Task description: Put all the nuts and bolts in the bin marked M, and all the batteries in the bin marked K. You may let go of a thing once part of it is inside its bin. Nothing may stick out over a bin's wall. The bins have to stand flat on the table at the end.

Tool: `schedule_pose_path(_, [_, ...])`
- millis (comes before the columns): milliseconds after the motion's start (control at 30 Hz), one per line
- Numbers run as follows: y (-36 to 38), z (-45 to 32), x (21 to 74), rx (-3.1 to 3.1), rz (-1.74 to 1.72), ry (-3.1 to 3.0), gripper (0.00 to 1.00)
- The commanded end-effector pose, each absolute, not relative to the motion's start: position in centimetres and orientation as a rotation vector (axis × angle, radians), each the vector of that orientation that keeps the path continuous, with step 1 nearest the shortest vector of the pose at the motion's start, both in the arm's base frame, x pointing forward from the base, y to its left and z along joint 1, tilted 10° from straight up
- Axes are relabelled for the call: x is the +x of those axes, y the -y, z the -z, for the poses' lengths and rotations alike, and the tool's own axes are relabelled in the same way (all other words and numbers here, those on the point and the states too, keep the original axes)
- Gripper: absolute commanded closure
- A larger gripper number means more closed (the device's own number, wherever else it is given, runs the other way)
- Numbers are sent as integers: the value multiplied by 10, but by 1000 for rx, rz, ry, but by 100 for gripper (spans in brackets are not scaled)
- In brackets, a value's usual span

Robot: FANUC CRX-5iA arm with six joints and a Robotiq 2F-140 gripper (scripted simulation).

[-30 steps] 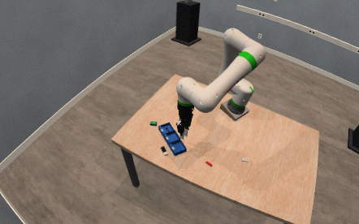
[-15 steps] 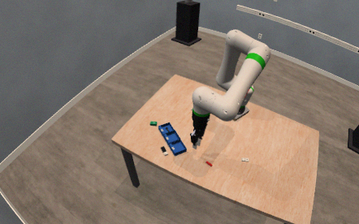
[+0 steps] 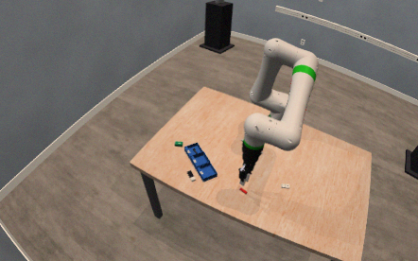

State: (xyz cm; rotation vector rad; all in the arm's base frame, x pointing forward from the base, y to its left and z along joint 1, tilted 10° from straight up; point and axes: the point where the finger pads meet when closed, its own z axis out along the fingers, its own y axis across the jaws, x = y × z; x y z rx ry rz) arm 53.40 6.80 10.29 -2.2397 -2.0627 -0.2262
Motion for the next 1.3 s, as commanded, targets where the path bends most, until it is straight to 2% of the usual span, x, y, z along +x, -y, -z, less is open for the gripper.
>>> schedule_pose_path(0, [-83, -106, 537, -2242, 224, 2062, 74])
schedule_pose_path(1067, [-78, -105, 536, -2242, 224, 2062, 74])
schedule_pose_path(1267, [-81, -85, 537, -2242, 224, 2062, 74])
